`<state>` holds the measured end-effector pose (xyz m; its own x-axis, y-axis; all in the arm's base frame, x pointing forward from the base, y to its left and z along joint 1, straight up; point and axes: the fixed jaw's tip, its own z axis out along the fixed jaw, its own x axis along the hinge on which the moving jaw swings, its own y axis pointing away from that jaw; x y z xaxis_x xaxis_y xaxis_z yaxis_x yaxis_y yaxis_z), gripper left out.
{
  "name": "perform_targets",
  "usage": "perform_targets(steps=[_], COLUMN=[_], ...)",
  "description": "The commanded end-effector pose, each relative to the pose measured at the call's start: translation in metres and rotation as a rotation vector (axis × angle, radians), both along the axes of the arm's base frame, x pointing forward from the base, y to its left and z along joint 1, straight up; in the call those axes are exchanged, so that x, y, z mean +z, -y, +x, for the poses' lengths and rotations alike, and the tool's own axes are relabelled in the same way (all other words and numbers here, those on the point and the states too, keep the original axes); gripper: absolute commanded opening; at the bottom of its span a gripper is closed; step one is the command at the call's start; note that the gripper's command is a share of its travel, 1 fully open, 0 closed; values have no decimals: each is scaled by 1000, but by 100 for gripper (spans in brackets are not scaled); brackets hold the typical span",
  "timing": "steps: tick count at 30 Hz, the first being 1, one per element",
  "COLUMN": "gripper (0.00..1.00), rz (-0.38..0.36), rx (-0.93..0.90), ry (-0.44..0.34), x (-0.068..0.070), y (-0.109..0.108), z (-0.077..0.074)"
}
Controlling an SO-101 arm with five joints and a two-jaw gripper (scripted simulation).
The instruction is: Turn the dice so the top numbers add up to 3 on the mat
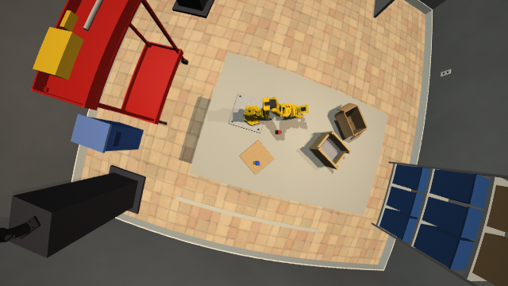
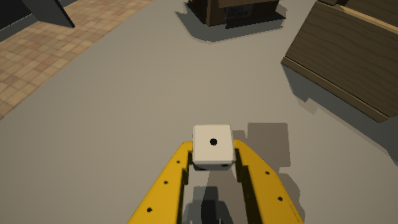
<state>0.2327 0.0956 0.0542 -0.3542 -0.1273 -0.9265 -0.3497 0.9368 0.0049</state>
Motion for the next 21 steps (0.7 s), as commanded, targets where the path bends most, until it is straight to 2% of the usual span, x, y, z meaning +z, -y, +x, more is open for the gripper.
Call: perform_targets(steps=[1,21], gripper=[0,0], rz=[-11,-11], rx=[0,0], ry=[-10,-10], x=[-4,-9], y=[2,2], z=[-2,-2])
